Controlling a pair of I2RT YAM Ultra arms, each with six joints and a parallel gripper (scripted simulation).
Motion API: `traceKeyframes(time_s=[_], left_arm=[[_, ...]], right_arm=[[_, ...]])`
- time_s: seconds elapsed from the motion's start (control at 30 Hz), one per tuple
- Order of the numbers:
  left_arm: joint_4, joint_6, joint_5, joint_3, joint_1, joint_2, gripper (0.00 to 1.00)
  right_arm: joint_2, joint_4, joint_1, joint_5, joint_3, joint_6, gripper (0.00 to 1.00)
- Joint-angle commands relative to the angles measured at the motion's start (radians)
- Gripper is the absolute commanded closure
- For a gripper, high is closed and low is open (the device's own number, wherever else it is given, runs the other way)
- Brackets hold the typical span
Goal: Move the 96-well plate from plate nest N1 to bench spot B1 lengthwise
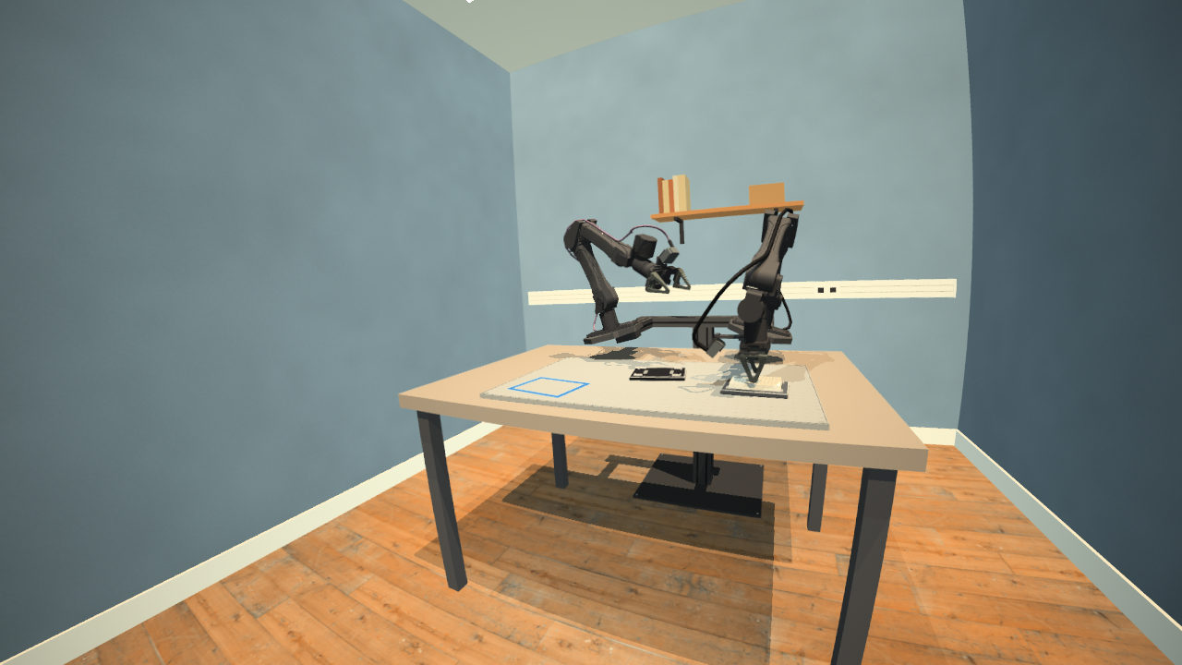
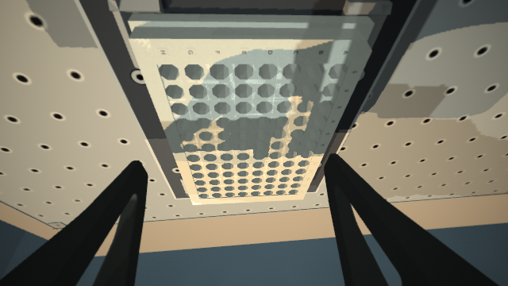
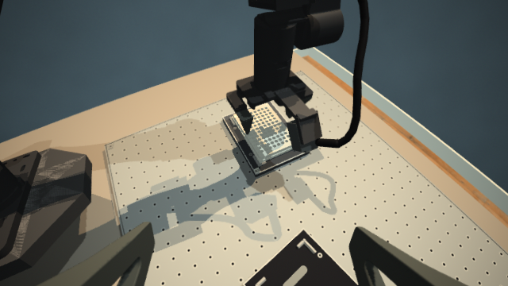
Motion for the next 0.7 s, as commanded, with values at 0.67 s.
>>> traceKeyframes(time_s=[0.67], left_arm=[[0.053,0.016,0.005,-0.021,0.008,0.019,0.03]], right_arm=[[-0.014,-0.004,0.004,0.008,-0.001,0.006,0.00]])
